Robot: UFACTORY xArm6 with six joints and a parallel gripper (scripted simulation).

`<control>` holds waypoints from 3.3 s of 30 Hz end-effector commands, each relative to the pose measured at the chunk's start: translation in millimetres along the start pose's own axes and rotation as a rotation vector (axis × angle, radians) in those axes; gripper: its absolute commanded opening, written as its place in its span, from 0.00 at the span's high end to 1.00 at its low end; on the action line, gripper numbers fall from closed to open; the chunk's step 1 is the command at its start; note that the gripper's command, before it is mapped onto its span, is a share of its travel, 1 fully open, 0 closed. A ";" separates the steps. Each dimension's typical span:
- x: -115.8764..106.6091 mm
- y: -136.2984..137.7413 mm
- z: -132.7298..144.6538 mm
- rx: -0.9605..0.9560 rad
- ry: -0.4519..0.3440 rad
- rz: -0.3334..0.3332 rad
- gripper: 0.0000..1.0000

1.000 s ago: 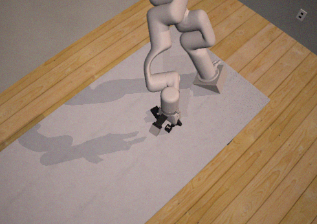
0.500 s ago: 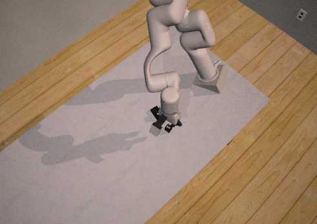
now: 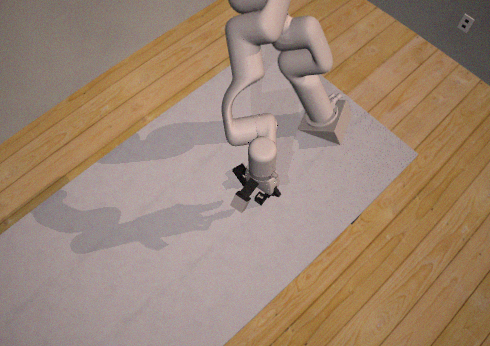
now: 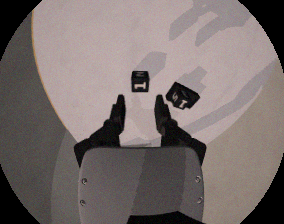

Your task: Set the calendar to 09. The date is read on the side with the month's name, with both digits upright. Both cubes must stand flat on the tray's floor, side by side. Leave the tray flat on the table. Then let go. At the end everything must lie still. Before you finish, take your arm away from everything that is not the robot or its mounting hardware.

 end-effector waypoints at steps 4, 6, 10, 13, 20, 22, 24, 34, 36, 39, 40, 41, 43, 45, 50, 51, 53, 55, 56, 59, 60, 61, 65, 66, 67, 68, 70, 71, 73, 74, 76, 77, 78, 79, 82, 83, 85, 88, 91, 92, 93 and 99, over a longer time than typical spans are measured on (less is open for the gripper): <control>10.6 -0.1 -1.5 0.001 0.003 -0.002 0.53; 12.2 -0.1 -1.5 0.001 0.003 -0.002 0.53; 16.8 0.0 -1.6 0.001 0.003 -0.002 0.53; 21.0 0.0 -1.6 0.001 0.003 -0.002 0.53; 28.4 0.1 -1.7 0.001 0.003 -0.002 0.53; 29.8 0.1 -1.7 0.001 0.003 -0.002 0.53; 29.8 0.1 -1.7 0.001 0.003 -0.002 0.53; 32.2 0.2 -1.8 0.001 0.003 -0.002 0.53; 32.2 0.2 -1.8 0.001 0.003 -0.002 0.53; 32.2 0.2 -1.8 0.001 0.003 -0.002 0.53; 32.2 0.2 -1.8 0.001 0.003 -0.002 0.53; 32.2 0.2 -1.8 0.001 0.003 -0.002 0.53; 32.2 0.2 -1.8 0.001 0.003 -0.002 0.53; 32.2 0.2 -1.8 0.001 0.003 -0.002 0.53; 32.2 0.2 -1.8 0.001 0.003 -0.002 0.53; 32.2 0.2 -1.8 0.001 0.003 -0.002 0.53; 32.2 0.2 -1.8 0.001 0.003 -0.002 0.53; 32.2 0.2 -1.8 0.001 0.003 -0.002 0.53; 32.2 0.2 -1.8 0.001 0.003 -0.002 0.53; 32.2 0.2 -1.8 0.001 0.003 -0.002 0.53; 32.2 0.2 -1.8 0.001 0.003 -0.002 0.53; 32.2 0.2 -1.8 0.001 0.003 -0.002 0.53; 32.2 0.2 -1.8 0.001 0.003 -0.002 0.53; 32.2 0.2 -1.8 0.001 0.003 -0.002 0.53; 32.2 0.2 -1.8 0.001 0.003 -0.002 0.53; 32.2 0.2 -1.8 0.001 0.003 -0.002 0.53; 32.2 0.2 -1.8 0.001 0.003 -0.002 0.53; 32.2 0.2 -1.8 0.001 0.003 -0.002 0.53; 32.2 0.1 -1.9 0.001 0.003 -0.002 0.53; 32.2 0.1 -1.9 0.001 0.003 -0.002 0.53; 32.2 0.1 -2.0 0.001 0.003 -0.002 0.53; 32.2 0.1 -2.2 0.001 0.003 -0.002 0.53; 32.2 0.0 -2.3 0.001 0.003 -0.002 0.53; 32.2 0.0 -2.5 0.001 0.003 -0.002 0.53; 32.2 -0.1 -2.9 0.001 0.003 -0.002 0.53; 32.2 -0.1 -3.0 0.001 0.003 -0.002 0.53; 32.2 -0.1 -3.1 0.001 0.003 -0.002 0.53; 32.2 -0.1 -3.1 0.001 0.003 -0.002 0.53; 32.2 -0.1 -3.1 0.001 0.003 -0.002 0.53; 32.2 -0.1 -3.1 0.001 0.003 -0.002 0.53; 32.2 -0.1 -3.1 0.001 0.003 -0.002 0.53; 32.2 -0.1 -3.1 0.001 0.003 -0.002 0.53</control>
Point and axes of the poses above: the point where the finger pads meet when closed, its own x axis out along the fingers, its own y axis across the jaws, z = x × y, the point moved 1 cm from there along -x, back along the fingers, and after that the axes turned 5 degrees about x, right-handed, at the moved point
